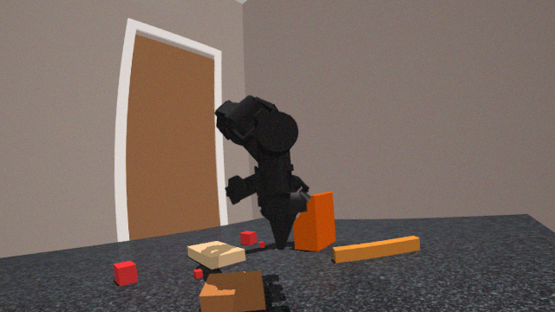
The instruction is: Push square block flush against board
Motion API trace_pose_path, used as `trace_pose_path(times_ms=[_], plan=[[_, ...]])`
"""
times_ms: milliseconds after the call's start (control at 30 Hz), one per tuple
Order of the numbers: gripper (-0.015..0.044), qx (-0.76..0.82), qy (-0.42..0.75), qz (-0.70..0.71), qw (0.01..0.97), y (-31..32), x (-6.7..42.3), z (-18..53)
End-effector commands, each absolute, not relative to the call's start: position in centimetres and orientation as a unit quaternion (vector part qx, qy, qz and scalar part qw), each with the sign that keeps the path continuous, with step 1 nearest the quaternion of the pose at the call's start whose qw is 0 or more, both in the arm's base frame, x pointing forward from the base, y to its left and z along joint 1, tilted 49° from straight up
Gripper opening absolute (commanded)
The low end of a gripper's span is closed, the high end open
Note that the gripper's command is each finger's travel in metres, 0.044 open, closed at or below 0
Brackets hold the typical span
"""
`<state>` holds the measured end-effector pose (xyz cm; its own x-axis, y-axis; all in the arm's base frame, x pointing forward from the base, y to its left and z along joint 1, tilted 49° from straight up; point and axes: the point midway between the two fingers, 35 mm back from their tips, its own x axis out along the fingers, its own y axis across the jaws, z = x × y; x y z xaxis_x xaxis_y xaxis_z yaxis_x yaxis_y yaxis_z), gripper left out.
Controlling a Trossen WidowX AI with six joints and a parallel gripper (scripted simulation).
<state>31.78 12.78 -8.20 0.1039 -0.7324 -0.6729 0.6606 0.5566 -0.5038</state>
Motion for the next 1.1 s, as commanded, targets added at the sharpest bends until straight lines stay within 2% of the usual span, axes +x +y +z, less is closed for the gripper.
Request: trace_pose_path(times_ms=[0,267,467,1067], plan=[[0.0000,-0.038,0.478,-0.472,0.740,12.9,31.1,-8.8],[0.0000,-0.038,0.478,-0.472,0.740,13.3,30.3,-9.3],[0.0000,-0.038,0.479,-0.472,0.739,16.8,30.2,-5.8],[0.0000,-0.038,0.479,-0.472,0.739,16.8,30.2,-5.8]])
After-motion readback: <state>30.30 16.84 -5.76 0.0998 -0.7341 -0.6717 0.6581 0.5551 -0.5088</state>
